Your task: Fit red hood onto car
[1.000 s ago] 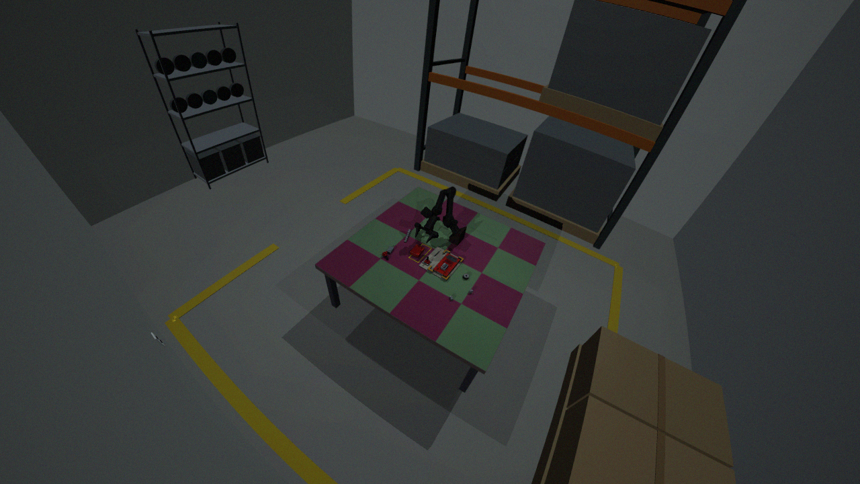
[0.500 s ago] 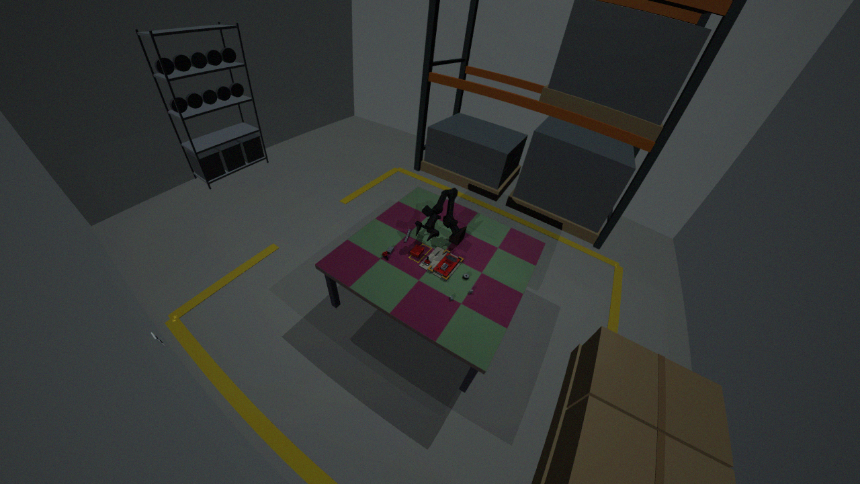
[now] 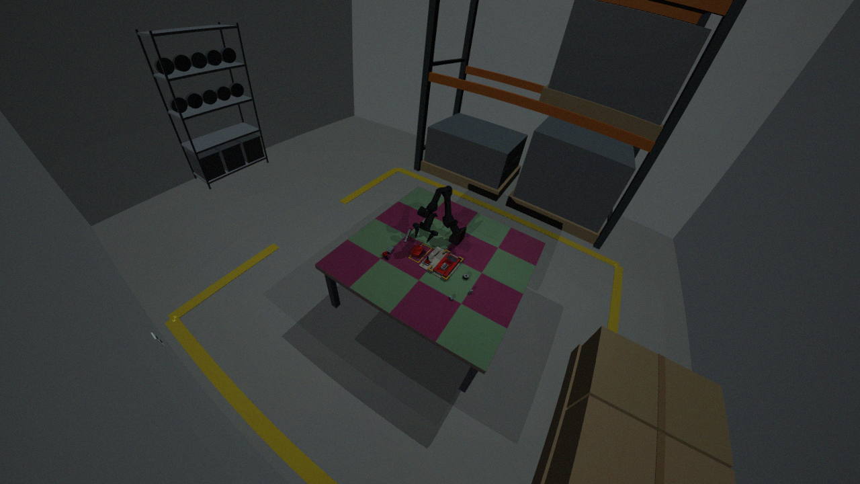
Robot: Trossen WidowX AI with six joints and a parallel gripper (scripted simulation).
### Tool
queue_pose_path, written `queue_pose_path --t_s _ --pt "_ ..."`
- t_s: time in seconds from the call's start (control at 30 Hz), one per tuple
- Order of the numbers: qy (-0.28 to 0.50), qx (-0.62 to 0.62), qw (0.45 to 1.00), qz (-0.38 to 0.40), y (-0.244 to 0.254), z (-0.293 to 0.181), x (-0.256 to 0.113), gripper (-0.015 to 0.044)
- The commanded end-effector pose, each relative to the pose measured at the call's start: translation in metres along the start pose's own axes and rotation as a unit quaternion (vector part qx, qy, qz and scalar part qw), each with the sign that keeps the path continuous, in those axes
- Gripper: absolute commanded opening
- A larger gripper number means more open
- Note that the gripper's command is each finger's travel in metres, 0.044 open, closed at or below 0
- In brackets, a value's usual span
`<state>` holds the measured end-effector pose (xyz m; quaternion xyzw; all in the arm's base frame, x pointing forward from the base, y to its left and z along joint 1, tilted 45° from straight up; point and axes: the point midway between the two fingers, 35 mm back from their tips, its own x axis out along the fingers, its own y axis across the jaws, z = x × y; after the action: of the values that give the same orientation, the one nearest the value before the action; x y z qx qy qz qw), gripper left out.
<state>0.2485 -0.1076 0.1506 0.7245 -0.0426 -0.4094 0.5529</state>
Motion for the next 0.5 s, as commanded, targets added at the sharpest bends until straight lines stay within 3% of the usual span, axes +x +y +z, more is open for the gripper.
queue_pose_path --t_s 0.0,0.1,0.23,0.47 --pt "-0.040 -0.201 0.976 -0.072 0.003 -0.001 0.009 0.0440" --pt "-0.053 -0.353 0.925 -0.130 0.006 -0.002 0.016 0.0440" --pt "-0.049 -0.541 0.814 -0.207 0.009 -0.005 0.024 0.0440" --pt "0.012 -0.790 0.516 -0.332 0.016 -0.008 0.036 0.0440"
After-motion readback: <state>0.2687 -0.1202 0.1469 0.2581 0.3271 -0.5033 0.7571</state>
